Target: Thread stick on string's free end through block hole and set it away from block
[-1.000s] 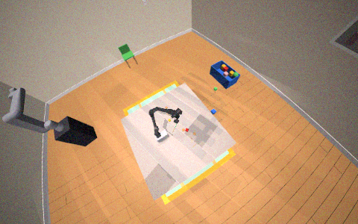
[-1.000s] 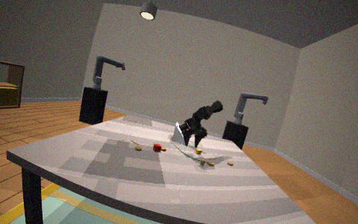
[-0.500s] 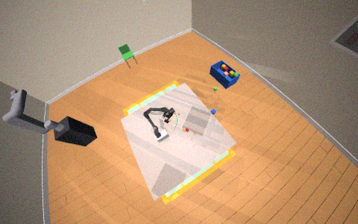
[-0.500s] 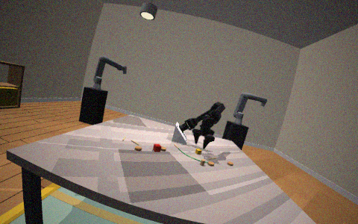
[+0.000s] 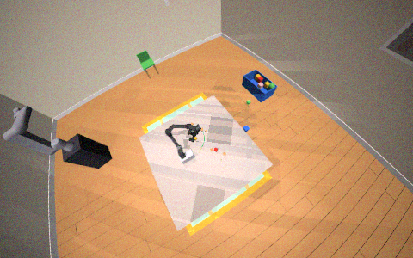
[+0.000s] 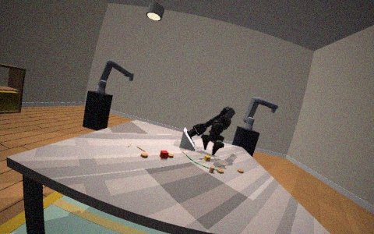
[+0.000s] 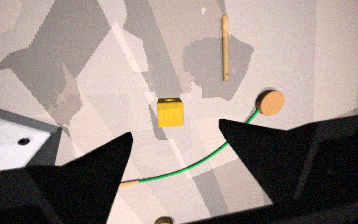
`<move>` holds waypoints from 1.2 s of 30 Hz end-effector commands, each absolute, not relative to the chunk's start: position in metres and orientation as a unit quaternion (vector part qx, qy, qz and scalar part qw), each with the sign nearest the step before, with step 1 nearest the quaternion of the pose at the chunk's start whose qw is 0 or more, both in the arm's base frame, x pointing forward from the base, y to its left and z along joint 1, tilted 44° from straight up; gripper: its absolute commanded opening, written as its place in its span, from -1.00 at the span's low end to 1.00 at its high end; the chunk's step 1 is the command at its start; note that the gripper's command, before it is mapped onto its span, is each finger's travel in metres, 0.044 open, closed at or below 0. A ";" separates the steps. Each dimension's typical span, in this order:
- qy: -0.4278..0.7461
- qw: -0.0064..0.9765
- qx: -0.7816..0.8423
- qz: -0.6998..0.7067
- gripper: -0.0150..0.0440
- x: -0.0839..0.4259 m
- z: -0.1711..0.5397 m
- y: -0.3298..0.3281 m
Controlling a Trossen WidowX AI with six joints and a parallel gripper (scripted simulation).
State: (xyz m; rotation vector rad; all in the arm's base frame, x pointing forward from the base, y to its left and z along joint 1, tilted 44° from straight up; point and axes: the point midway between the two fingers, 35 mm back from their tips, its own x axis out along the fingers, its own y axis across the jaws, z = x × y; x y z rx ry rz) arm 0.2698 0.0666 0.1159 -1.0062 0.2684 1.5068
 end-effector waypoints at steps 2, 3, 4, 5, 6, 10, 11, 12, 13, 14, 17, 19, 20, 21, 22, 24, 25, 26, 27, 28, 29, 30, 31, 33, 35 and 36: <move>0.117 0.607 -0.438 0.653 0.73 0.270 0.116 0.067; 0.117 0.607 -0.438 0.653 0.64 0.270 0.116 0.067; 0.117 0.607 -0.438 0.653 0.56 0.270 0.116 0.067; 0.117 0.607 -0.438 0.653 0.47 0.270 0.116 0.067; 0.117 0.607 -0.438 0.653 0.38 0.270 0.116 0.067; 0.116 0.609 -0.436 0.653 0.34 0.270 0.116 0.067; 0.116 0.609 -0.436 0.653 0.34 0.270 0.116 0.067; 0.116 0.609 -0.436 0.653 0.34 0.270 0.116 0.067; 0.116 0.609 -0.436 0.653 0.34 0.270 0.116 0.067; 0.116 0.609 -0.436 0.653 0.34 0.270 0.116 0.067; 0.116 0.609 -0.436 0.653 0.34 0.270 0.116 0.067; 0.116 0.609 -0.436 0.653 0.34 0.270 0.116 0.067; 0.116 0.609 -0.436 0.653 0.25 0.270 0.116 0.067; 0.116 0.609 -0.436 0.653 0.16 0.270 0.116 0.067; 0.116 0.609 -0.436 0.653 0.07 0.270 0.116 0.067; 0.116 0.609 -0.436 0.653 -0.11 0.270 0.116 0.067; 0.116 0.609 -0.436 0.653 -0.20 0.270 0.116 0.067; 0.116 0.609 -0.436 0.653 -0.29 0.270 0.116 0.067; 0.116 0.609 -0.436 0.653 -0.37 0.270 0.116 0.067; 0.116 0.609 -0.436 0.653 -0.46 0.270 0.116 0.067; 0.116 0.609 -0.436 0.653 -0.49 0.270 0.116 0.067; 0.116 0.609 -0.436 0.653 -0.49 0.270 0.116 0.067; 0.116 0.609 -0.436 0.653 -0.49 0.270 0.116 0.067; 0.116 0.609 -0.436 0.653 -0.49 0.270 0.116 0.067; 0.116 0.609 -0.436 0.653 -0.49 0.270 0.116 0.067; 0.116 0.609 -0.436 0.653 -0.49 0.270 0.116 0.067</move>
